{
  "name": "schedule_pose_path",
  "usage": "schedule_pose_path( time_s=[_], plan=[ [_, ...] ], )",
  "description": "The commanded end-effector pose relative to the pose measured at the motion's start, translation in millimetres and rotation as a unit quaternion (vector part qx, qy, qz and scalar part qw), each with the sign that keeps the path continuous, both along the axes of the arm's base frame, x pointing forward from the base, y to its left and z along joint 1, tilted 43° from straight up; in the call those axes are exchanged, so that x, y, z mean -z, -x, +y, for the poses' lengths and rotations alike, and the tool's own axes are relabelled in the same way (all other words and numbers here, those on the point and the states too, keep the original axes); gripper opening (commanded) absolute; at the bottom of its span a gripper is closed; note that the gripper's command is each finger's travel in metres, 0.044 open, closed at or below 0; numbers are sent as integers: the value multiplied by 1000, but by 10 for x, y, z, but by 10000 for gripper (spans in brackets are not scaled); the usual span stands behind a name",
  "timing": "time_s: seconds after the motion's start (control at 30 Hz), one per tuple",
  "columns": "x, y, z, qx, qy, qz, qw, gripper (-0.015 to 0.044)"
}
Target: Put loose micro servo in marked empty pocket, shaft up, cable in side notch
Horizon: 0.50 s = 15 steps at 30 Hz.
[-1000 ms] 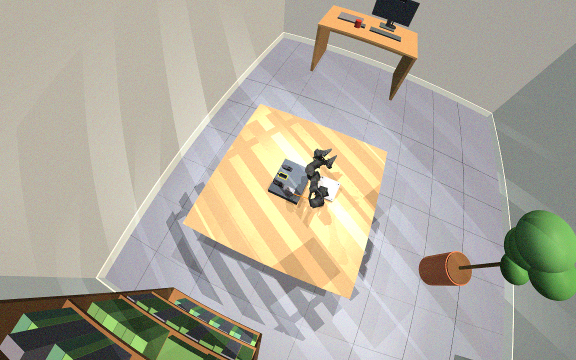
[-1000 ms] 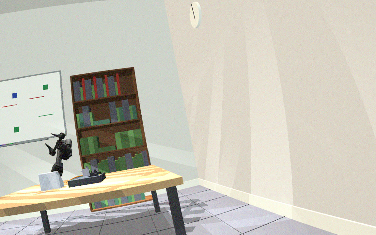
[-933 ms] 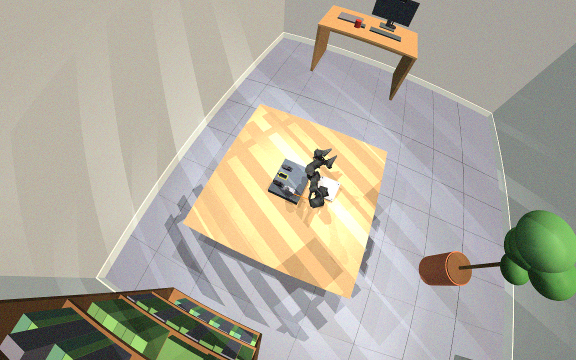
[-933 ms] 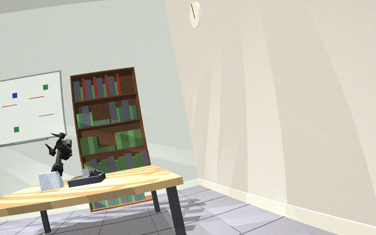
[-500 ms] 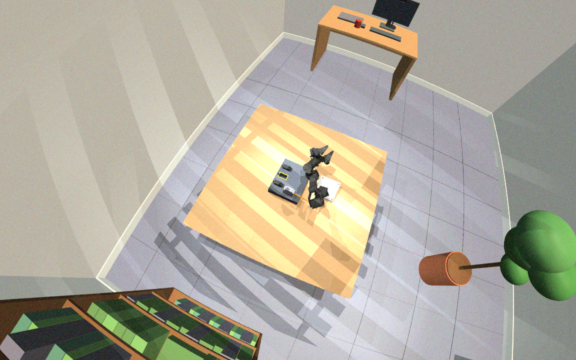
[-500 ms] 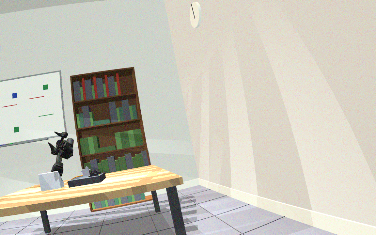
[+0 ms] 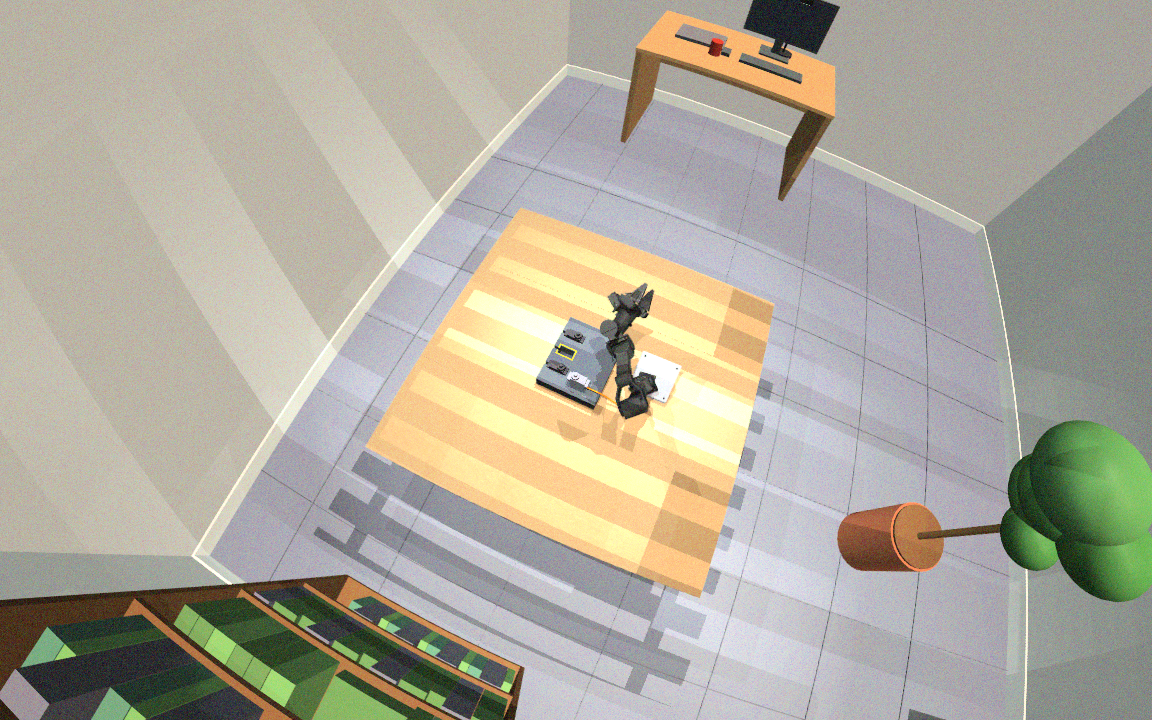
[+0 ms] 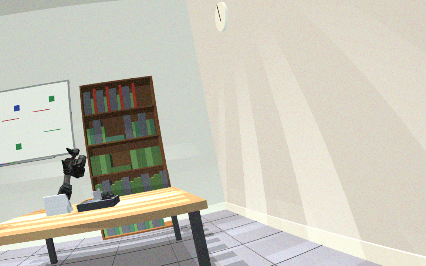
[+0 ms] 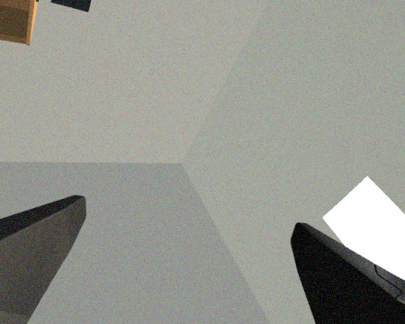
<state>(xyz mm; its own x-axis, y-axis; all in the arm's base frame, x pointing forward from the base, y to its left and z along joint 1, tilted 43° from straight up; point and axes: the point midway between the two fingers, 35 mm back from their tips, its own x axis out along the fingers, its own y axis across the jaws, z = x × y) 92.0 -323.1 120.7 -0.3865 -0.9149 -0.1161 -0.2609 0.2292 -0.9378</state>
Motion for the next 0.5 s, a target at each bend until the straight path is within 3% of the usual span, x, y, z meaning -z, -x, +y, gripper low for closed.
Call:
schedule_pose_path(
  time_s=[0.0, 0.47],
  plan=[
    [14, -109, -30, -19, 3, -41, 999, 440],
    [175, -465, -68, -68, -17, -192, 979, 440]
  ],
)
